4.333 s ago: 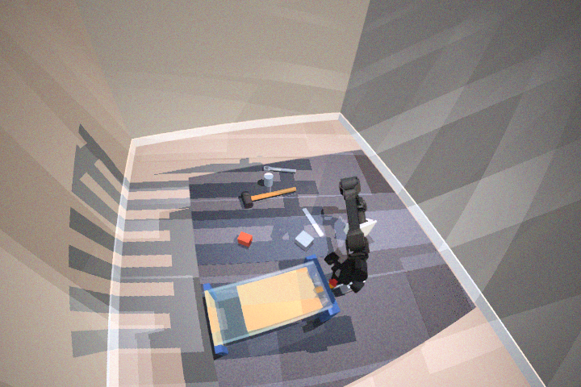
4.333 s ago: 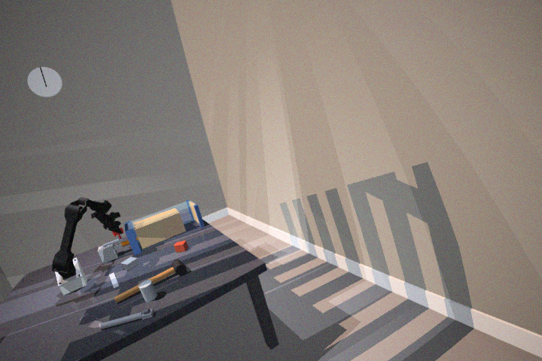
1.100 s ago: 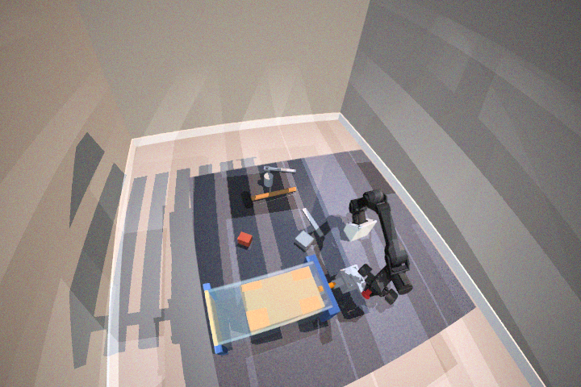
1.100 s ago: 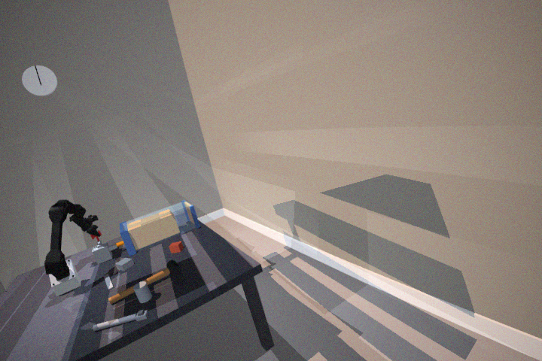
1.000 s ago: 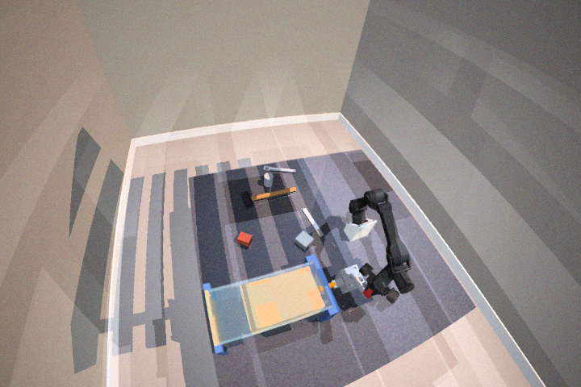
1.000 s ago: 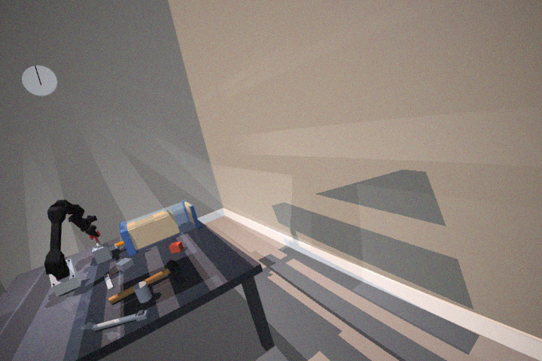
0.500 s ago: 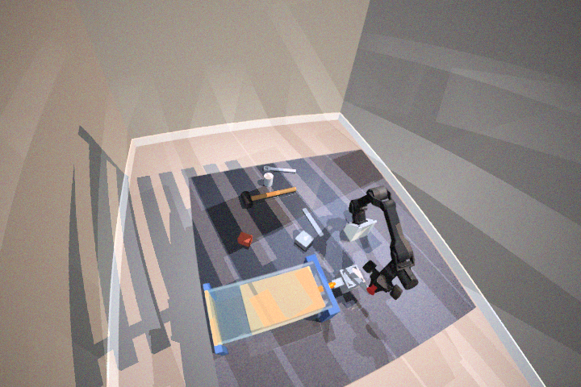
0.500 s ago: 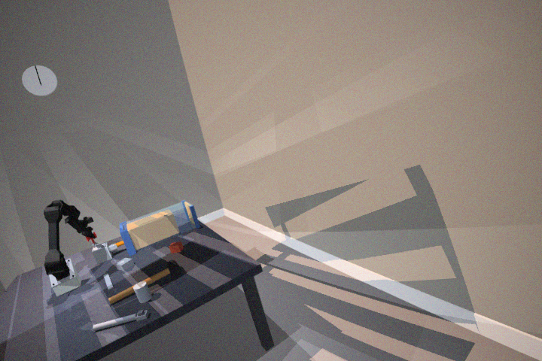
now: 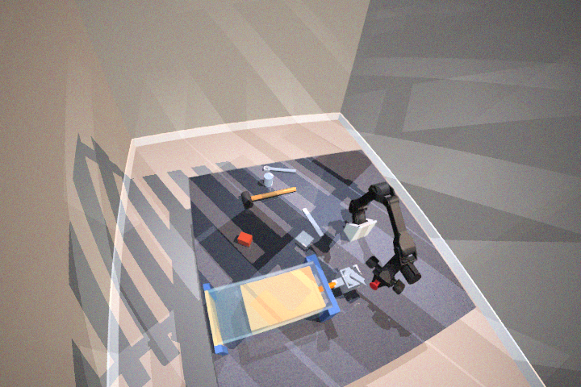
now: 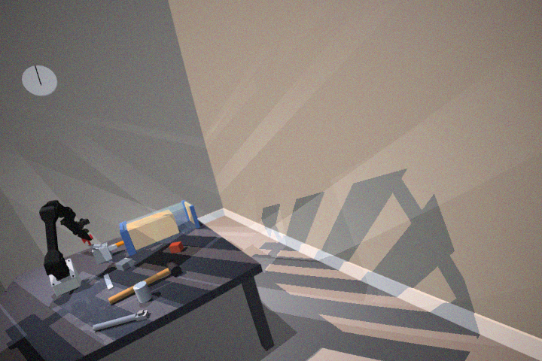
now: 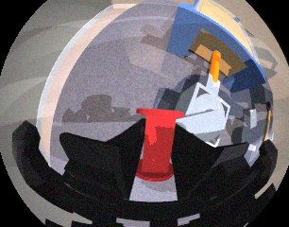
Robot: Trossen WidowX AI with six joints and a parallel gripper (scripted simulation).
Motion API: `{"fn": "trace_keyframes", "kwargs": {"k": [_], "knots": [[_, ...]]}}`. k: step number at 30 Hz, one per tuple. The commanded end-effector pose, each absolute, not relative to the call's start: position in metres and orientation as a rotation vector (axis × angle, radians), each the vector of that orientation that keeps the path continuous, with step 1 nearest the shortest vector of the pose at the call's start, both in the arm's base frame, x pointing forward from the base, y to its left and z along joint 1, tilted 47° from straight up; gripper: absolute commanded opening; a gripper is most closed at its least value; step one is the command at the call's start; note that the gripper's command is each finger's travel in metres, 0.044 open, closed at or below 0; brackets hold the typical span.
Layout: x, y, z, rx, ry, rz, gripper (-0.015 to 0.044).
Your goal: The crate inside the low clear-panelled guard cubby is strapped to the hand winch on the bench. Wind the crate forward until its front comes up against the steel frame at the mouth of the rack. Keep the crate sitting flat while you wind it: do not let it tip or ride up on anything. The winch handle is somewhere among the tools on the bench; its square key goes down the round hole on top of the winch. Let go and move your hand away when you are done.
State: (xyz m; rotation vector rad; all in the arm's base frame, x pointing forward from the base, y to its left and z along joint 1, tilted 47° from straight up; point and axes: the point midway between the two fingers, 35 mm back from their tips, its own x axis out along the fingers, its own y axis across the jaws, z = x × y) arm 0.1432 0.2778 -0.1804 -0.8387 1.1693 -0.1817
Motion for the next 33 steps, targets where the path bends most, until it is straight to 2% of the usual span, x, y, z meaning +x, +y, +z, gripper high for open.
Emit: {"fn": "trace_keyframes", "kwargs": {"k": [1, 33], "knots": [[0.131, 0.27, -0.177, -0.856, 1.187, -0.183, 0.0], [0.102, 0.239, -0.148, -0.86, 1.19, -0.184, 0.0]]}}
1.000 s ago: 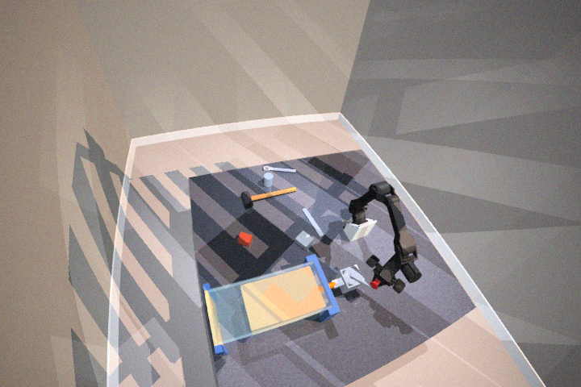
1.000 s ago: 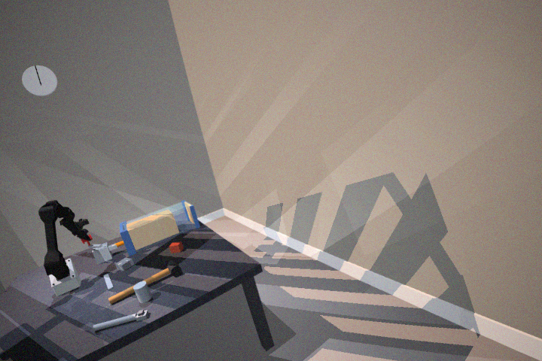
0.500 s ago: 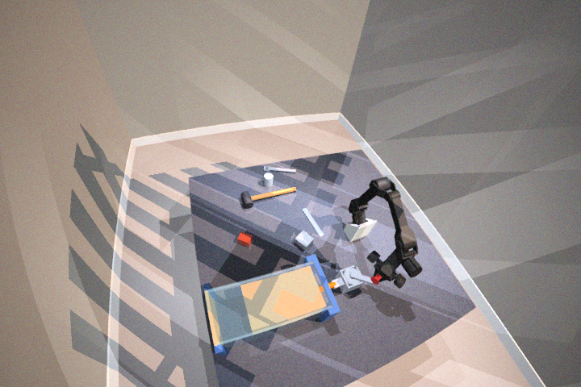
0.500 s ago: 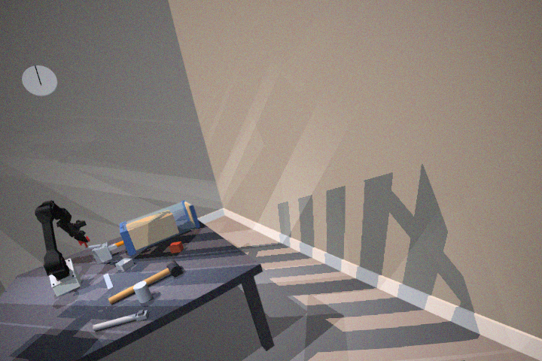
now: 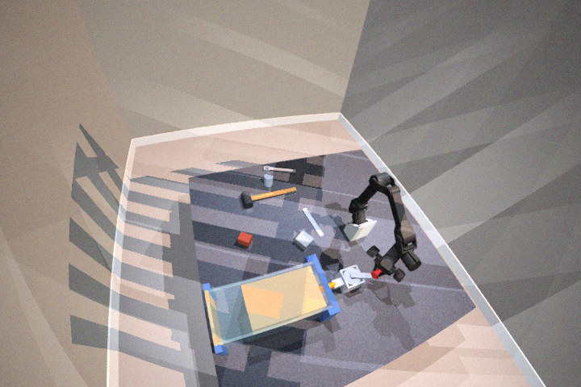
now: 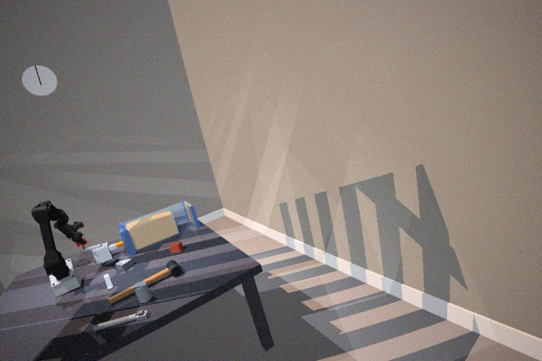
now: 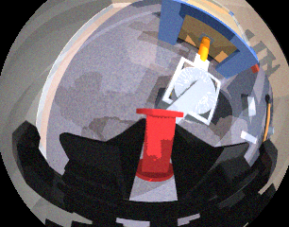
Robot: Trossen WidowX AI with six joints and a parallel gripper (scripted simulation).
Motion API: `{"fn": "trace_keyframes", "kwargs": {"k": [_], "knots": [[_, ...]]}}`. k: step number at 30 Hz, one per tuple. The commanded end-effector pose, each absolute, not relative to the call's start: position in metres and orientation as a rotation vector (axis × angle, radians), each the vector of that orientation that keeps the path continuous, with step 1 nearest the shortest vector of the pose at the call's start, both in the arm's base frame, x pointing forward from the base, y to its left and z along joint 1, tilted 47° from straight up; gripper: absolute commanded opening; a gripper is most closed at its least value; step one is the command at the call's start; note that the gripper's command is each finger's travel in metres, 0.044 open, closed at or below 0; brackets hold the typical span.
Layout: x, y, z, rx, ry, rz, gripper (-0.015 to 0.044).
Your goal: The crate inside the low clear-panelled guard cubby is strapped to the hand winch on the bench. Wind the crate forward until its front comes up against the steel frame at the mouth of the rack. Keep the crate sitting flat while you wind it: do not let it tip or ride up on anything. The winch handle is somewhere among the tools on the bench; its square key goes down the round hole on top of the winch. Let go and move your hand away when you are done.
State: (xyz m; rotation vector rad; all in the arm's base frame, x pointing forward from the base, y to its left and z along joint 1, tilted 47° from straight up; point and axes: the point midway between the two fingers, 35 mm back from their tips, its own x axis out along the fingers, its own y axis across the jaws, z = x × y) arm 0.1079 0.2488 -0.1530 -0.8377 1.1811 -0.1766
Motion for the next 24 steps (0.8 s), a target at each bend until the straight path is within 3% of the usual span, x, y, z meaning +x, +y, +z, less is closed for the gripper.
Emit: {"fn": "trace_keyframes", "kwargs": {"k": [1, 24], "knots": [[0.102, 0.239, -0.147, -0.86, 1.19, -0.184, 0.0], [0.097, 0.212, -0.121, -0.863, 1.19, -0.186, 0.0]]}}
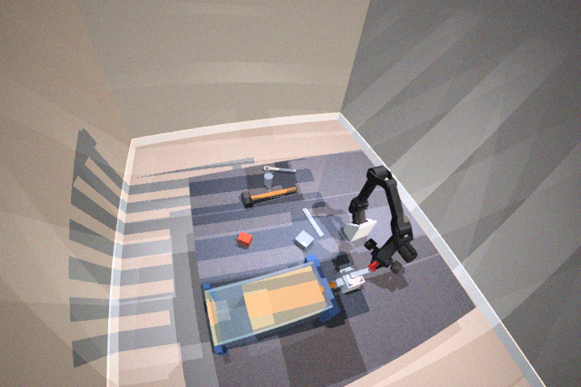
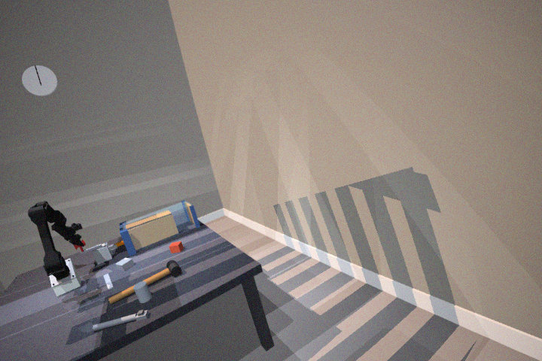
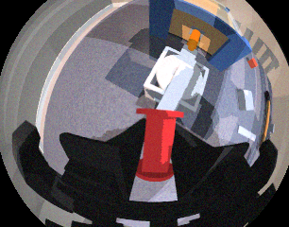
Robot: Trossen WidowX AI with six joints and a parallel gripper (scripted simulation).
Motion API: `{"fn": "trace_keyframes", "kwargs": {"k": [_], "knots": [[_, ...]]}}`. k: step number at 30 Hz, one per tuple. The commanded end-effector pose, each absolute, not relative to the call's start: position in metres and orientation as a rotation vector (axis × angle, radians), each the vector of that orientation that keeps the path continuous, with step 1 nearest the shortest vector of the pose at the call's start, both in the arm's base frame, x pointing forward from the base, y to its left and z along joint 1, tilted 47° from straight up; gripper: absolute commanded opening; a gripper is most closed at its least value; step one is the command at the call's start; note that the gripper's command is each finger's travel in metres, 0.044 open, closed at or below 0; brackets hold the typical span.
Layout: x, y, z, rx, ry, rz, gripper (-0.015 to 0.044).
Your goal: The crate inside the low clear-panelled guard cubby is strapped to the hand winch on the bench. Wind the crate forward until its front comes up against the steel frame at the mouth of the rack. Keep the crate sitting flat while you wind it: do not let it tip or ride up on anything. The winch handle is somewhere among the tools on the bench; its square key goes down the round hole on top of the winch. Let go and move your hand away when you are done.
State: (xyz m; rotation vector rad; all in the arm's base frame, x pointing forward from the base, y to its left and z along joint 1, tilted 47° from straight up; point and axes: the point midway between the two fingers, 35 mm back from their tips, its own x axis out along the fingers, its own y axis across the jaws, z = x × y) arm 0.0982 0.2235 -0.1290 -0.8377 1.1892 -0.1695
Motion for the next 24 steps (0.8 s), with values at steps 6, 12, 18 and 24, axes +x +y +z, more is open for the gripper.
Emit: {"fn": "trace_keyframes", "kwargs": {"k": [6, 12, 18, 24], "knots": [[0.101, 0.2, -0.11, -0.864, 1.19, -0.187, 0.0], [0.106, 0.188, -0.098, -0.865, 1.19, -0.188, 0.0], [0.11, 0.182, -0.092, -0.866, 1.189, -0.189, 0.0], [0.116, 0.176, -0.086, -0.866, 1.189, -0.189, 0.0]]}}
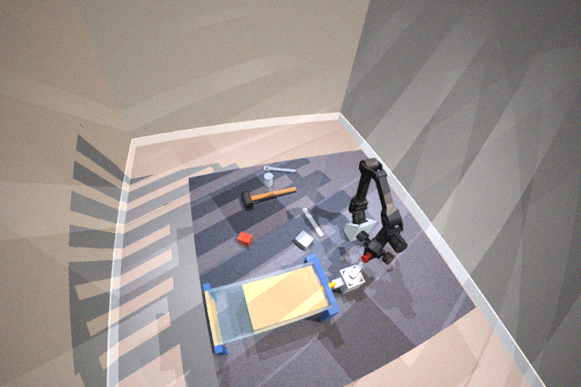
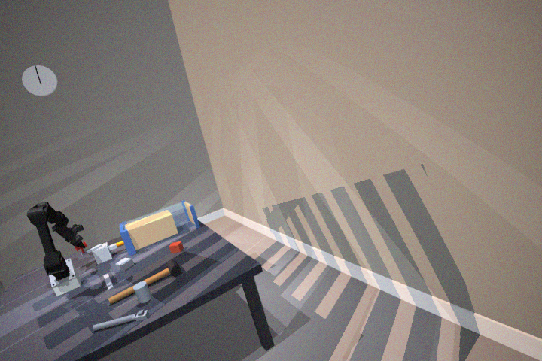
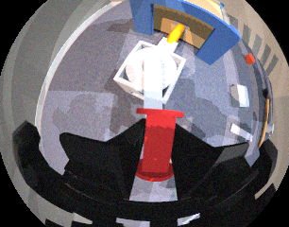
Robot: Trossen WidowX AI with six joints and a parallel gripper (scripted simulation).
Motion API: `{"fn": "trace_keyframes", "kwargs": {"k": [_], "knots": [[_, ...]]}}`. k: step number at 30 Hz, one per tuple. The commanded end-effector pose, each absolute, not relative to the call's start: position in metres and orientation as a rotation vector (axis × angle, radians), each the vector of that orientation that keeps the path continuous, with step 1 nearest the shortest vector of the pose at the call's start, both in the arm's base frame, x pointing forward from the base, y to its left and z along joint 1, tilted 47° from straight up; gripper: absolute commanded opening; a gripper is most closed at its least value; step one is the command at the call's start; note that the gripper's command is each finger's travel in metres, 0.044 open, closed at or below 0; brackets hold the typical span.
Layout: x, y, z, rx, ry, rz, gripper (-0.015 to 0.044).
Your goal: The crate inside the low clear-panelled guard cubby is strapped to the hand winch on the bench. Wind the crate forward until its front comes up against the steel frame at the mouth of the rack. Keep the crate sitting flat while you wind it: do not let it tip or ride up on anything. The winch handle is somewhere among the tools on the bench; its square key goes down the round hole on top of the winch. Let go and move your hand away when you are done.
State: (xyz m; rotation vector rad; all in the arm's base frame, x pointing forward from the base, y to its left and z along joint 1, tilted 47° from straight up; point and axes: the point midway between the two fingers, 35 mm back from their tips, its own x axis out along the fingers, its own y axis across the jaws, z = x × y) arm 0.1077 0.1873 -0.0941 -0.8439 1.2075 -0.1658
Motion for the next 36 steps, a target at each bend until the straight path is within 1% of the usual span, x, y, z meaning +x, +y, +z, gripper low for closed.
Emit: {"fn": "trace_keyframes", "kwargs": {"k": [1, 36], "knots": [[0.116, 0.175, -0.085, -0.866, 1.189, -0.19, 0.0], [0.162, 0.15, -0.06, -0.869, 1.185, -0.193, 0.0]]}}
